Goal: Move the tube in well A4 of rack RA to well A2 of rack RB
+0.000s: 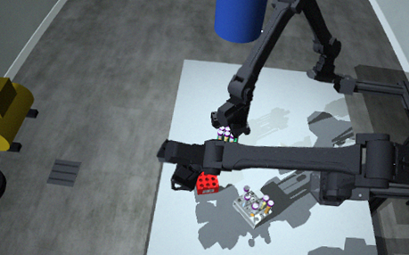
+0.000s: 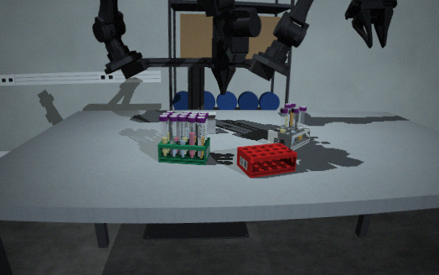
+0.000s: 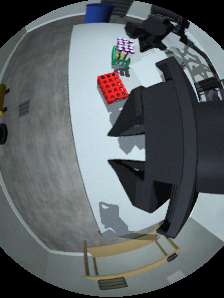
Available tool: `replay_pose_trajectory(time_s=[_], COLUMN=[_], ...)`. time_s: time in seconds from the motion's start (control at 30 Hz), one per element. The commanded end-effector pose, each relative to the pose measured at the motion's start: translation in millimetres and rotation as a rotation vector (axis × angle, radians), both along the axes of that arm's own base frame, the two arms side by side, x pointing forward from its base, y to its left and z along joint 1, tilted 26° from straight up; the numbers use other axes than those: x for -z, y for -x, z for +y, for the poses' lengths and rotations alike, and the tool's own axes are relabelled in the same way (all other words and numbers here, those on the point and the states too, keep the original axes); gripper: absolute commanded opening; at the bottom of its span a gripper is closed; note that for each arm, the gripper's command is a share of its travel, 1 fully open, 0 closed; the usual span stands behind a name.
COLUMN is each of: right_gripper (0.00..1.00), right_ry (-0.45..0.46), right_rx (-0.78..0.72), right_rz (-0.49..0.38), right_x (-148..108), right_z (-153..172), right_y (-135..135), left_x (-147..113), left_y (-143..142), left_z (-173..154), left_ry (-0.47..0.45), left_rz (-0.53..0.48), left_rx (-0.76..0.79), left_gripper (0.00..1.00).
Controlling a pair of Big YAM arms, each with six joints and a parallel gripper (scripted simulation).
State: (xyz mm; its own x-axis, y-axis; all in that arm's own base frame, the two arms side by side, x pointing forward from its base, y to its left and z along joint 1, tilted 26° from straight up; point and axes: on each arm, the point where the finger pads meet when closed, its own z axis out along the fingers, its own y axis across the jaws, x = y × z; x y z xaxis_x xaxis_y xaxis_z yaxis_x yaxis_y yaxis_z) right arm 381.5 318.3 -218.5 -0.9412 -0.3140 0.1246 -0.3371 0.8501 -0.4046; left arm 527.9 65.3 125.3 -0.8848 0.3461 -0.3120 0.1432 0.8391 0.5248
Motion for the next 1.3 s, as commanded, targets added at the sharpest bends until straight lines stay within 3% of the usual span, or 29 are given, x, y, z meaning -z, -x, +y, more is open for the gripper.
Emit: replay_pose_trajectory(time_s=[0.0,0.27,0.37,0.73,0.83,0.93,1.27], right_gripper=[0.00,0.00,0.00,0.00,0.00,0.00,0.00], right_ry=[-0.009,-0.010,-0.009,-0.012,-0.011,0.012,0.011], right_rx=[-0.005,-0.006,0.026,-0.006,0.022,0.021,0.011], right_rz=[-0.011,-0.011,-0.012,-0.011,-0.012,0.008,0.008], right_x=[9.1,22.4,24.0,42.2,42.5,47.4,48.1], right_z=[26.9,50.0,40.3,84.7,74.0,61.0,64.3], right_y=[-4.2,-6.4,-18.4,-9.7,-21.3,-12.7,-8.9], left_x=[-15.2,-15.2,-15.2,-15.2,-15.2,-15.2,-15.2], left_y=[-11.2,-11.2,-11.2,-11.2,-11.2,-11.2,-11.2], left_z=[-1.6,-1.6,-1.6,-1.6,-1.6,-1.6,-1.6], left_ry=[0.001,0.001,0.001,0.001,0.001,0.001,0.001], left_rz=[-0.036,-0.036,-0.036,-0.036,-0.036,-0.036,-0.036], left_rx=[0.003,0.003,0.003,0.003,0.003,0.003,0.003], left_gripper=[0.30,0.30,0.30,0.30,0.30,0.30,0.30])
